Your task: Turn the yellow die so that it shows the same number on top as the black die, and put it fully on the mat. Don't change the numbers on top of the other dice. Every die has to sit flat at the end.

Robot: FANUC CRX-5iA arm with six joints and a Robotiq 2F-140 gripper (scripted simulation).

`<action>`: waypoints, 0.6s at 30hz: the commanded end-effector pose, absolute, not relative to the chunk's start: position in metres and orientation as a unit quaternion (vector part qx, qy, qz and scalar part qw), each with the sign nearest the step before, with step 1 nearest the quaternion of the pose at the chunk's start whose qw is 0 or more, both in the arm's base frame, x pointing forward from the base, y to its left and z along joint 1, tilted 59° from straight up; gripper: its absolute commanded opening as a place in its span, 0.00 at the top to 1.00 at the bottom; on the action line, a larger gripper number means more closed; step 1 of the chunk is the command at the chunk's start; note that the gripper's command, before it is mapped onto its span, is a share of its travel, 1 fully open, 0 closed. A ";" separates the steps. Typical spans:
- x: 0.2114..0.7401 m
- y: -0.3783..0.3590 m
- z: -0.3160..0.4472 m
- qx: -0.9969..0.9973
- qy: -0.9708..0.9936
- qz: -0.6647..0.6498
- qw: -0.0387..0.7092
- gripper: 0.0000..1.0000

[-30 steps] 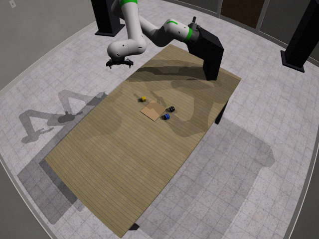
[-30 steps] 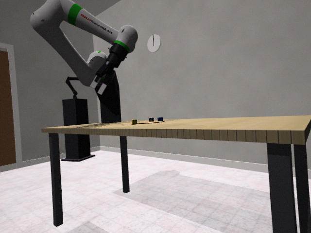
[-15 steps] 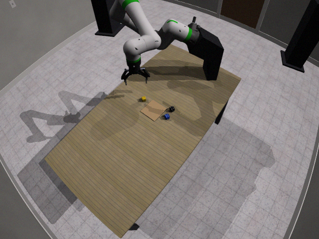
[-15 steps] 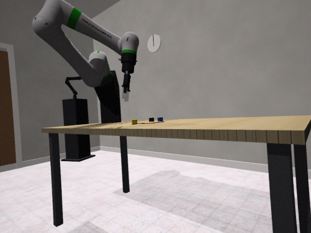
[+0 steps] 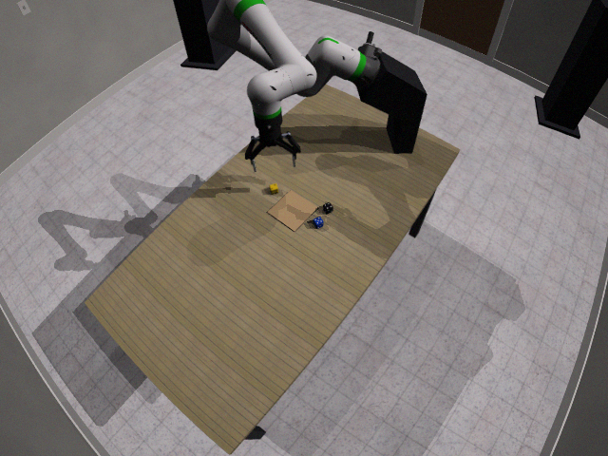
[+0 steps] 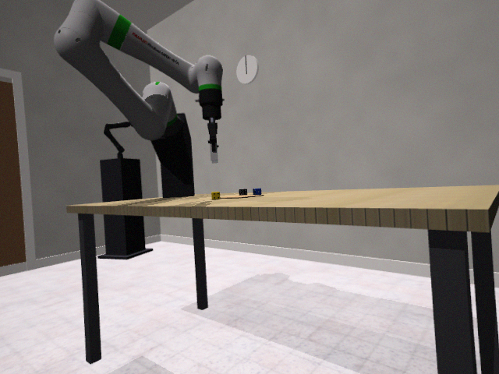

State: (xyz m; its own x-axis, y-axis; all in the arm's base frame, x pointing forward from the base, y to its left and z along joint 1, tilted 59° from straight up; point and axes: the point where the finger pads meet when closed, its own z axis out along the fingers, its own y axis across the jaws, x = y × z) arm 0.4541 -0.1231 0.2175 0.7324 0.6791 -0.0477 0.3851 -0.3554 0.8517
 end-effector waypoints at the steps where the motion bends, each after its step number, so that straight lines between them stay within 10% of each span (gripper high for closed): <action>1: 0.454 -0.123 0.218 0.808 0.329 0.159 0.462 0.00; 18: 0.479 -0.151 0.196 0.807 0.328 0.160 0.463 0.00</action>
State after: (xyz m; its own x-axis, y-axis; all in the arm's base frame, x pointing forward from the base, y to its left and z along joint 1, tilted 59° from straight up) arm 0.4666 -0.1390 0.2044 0.7346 0.6768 -0.0479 0.3839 -0.3564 0.8518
